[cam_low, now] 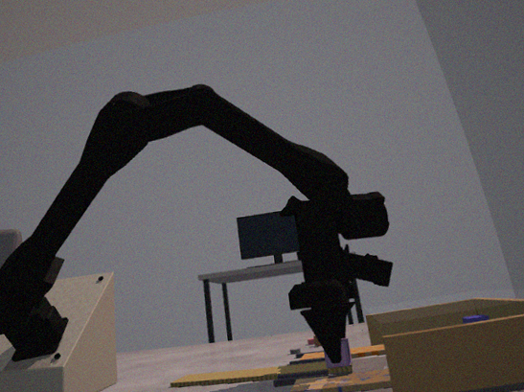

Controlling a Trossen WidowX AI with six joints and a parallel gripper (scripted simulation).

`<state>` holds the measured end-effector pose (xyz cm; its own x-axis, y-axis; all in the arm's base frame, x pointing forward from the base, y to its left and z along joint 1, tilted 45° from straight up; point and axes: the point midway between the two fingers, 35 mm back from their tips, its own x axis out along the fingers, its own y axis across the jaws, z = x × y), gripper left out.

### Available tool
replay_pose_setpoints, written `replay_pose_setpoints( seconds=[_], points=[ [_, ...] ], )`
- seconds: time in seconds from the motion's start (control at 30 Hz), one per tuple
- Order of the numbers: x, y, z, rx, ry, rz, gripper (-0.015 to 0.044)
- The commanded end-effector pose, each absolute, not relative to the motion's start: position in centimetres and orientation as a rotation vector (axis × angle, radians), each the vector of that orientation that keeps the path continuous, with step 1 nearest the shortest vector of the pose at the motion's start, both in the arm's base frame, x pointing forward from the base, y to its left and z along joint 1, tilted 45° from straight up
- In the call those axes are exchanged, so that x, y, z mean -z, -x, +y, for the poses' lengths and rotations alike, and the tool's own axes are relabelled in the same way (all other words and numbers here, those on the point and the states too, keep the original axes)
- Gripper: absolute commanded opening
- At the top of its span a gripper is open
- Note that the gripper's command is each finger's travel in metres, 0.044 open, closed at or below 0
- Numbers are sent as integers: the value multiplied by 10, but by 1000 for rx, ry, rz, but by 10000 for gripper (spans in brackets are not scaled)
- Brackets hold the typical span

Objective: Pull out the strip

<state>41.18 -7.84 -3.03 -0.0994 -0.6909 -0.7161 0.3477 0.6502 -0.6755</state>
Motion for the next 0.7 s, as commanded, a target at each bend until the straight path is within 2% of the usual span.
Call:
replay_pose_setpoints(
  seconds=[0.0, 0.13, 0.27, 0.67],
  points=[
    [30, -412, -77, 893, 311, 1419, 132],
    [30, -412, -77, 893, 311, 1419, 105],
    [28, -410, -75, 893, 311, 1420, 0],
    [4, -366, -45, 888, 317, 1423, 0]
  ],
)
